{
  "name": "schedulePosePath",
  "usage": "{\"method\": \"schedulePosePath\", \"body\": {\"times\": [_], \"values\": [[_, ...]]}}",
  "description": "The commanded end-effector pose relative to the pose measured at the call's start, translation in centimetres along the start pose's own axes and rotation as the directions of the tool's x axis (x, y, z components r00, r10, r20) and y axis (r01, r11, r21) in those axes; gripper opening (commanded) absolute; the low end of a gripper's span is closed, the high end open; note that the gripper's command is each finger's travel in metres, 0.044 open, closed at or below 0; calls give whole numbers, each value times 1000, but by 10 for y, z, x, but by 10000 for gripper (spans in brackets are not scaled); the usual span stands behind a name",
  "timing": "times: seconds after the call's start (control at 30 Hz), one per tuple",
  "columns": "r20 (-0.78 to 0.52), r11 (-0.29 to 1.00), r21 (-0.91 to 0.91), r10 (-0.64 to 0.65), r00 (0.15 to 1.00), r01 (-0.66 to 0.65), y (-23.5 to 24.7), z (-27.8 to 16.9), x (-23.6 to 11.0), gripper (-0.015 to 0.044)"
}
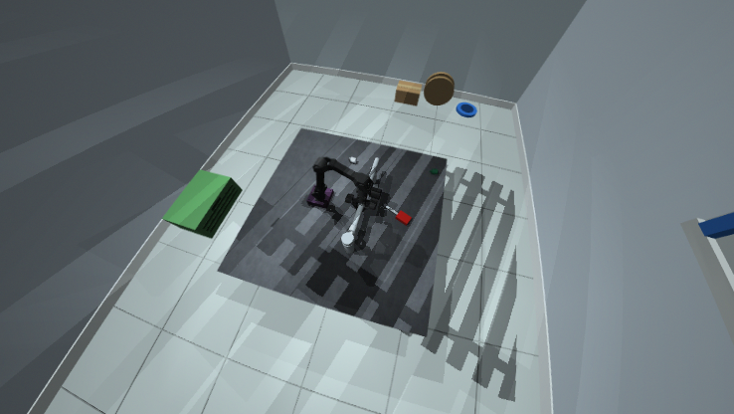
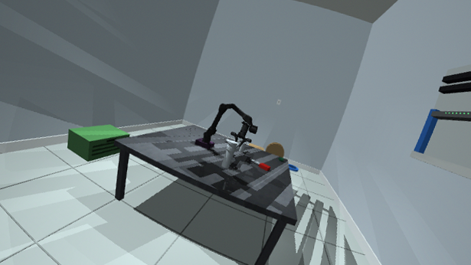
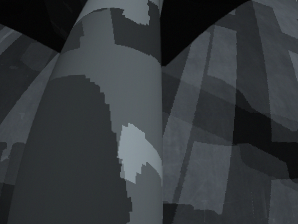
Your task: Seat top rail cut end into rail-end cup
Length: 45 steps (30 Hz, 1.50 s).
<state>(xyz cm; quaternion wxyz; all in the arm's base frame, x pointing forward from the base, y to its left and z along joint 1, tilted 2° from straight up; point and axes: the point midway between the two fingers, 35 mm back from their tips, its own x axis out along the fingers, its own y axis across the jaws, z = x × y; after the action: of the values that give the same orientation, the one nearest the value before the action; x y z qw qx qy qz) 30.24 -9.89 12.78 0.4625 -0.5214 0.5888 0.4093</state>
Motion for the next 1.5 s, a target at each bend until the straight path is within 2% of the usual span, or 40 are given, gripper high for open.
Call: {"method": "schedulePosePath", "body": {"times": [0.0, 1.47], "values": [[-13, 1000, -1, -2, 1000, 2, 0, -4, 0, 0], [-2, 1000, 2, 1, 1000, -1, 1, -1, 0, 0]]}}
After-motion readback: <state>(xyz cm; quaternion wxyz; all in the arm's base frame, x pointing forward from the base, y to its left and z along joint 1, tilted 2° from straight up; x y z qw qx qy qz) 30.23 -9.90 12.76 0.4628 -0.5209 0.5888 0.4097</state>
